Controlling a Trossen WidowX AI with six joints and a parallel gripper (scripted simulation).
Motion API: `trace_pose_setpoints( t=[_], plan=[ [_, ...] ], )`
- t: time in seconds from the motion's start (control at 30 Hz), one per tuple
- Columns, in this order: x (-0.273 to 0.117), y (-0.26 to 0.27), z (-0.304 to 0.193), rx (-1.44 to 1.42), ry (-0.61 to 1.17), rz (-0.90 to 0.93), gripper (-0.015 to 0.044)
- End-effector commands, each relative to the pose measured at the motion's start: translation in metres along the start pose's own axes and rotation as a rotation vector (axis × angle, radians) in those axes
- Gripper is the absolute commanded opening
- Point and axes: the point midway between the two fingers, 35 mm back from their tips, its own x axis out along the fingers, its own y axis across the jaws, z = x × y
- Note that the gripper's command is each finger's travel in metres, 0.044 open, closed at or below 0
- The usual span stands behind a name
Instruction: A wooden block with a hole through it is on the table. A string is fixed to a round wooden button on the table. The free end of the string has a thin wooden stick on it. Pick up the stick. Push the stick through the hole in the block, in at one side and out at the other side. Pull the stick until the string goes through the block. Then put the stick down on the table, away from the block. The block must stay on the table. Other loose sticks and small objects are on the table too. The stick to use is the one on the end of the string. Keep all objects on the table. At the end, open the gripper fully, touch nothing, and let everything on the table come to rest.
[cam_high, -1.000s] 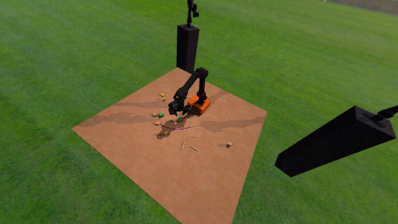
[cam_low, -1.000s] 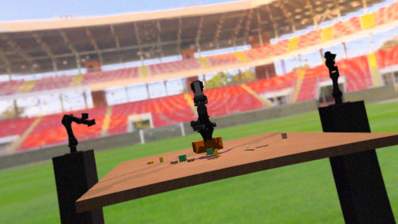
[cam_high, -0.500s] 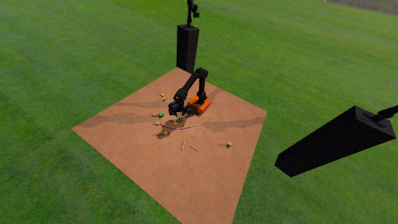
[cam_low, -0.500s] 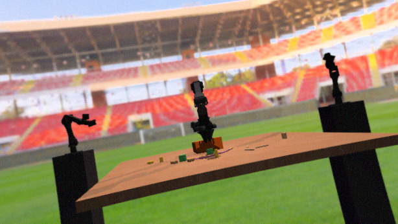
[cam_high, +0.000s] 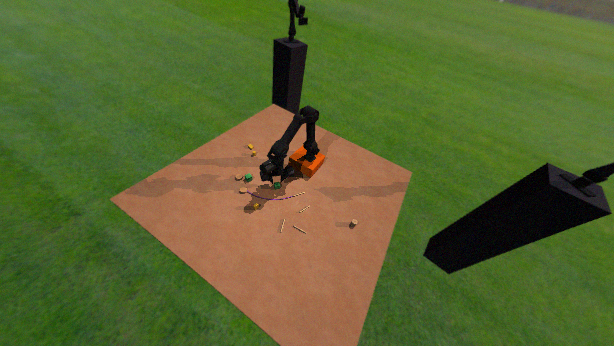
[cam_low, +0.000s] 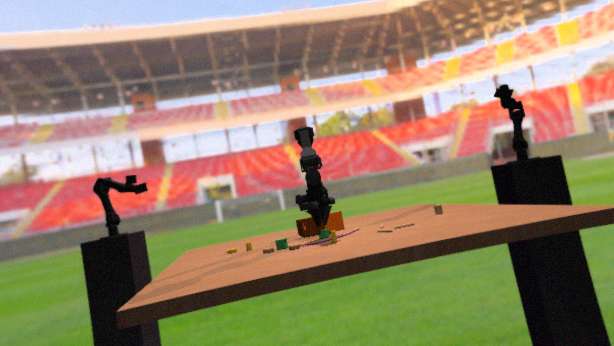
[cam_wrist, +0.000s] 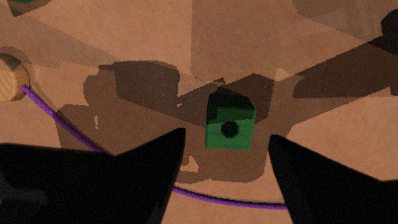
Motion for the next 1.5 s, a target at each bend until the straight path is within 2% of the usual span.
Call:
trace_pose_setpoints(
  t=[0.0,0.6,0.8,1.0,1.07,1.47],
  plan=[
    [0.008,-0.002,0.000,0.001,0.000,-0.008,0.0244],
    [0.028,-0.003,0.001,0.001,0.000,-0.008,0.0244],
    [0.026,-0.003,0.001,0.002,-0.003,-0.005,0.0086],
    [0.026,-0.003,0.001,0.002,-0.003,-0.005,0.0046],
    [0.026,-0.003,0.001,0.002,-0.003,-0.005,0.0000],
    [0.021,-0.003,0.001,0.002,-0.003,-0.005,0.0000]
  ],
)
